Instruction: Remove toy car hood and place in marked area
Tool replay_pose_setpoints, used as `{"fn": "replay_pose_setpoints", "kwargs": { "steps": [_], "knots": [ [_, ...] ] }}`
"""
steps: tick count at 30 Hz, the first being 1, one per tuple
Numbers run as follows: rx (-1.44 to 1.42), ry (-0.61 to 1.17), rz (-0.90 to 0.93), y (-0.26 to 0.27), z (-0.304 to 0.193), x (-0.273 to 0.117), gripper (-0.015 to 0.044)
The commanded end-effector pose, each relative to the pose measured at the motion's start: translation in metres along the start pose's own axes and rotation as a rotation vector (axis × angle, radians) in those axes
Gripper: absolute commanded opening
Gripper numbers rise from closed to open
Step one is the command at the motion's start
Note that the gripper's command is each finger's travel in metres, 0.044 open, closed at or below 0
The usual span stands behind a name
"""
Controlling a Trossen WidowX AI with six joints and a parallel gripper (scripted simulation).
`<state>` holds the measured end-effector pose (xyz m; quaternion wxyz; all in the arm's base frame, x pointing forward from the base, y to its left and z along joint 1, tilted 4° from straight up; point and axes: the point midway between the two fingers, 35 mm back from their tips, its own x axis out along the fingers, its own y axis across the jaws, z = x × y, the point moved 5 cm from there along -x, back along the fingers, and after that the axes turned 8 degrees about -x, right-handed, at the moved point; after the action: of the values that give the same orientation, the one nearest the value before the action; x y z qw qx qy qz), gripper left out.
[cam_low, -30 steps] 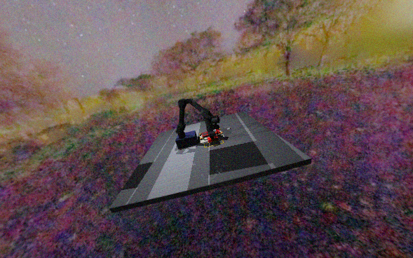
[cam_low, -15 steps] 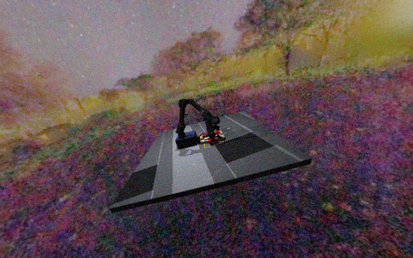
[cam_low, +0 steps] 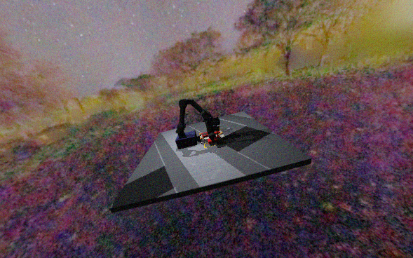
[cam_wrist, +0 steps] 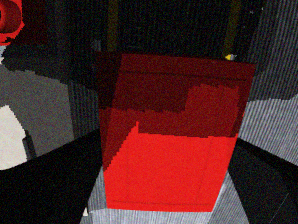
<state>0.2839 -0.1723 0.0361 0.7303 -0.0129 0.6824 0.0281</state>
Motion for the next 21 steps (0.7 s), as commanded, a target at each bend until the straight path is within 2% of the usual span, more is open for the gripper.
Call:
{"fn": "replay_pose_setpoints", "kwargs": {
  "steps": [1, 21],
  "knots": [
    [0.006, -0.004, 0.004, 0.0006, 0.0001, 0.0023, 0.0],
    [0.006, -0.004, 0.004, 0.0006, 0.0003, 0.0114, 0.0]
  ]
}}
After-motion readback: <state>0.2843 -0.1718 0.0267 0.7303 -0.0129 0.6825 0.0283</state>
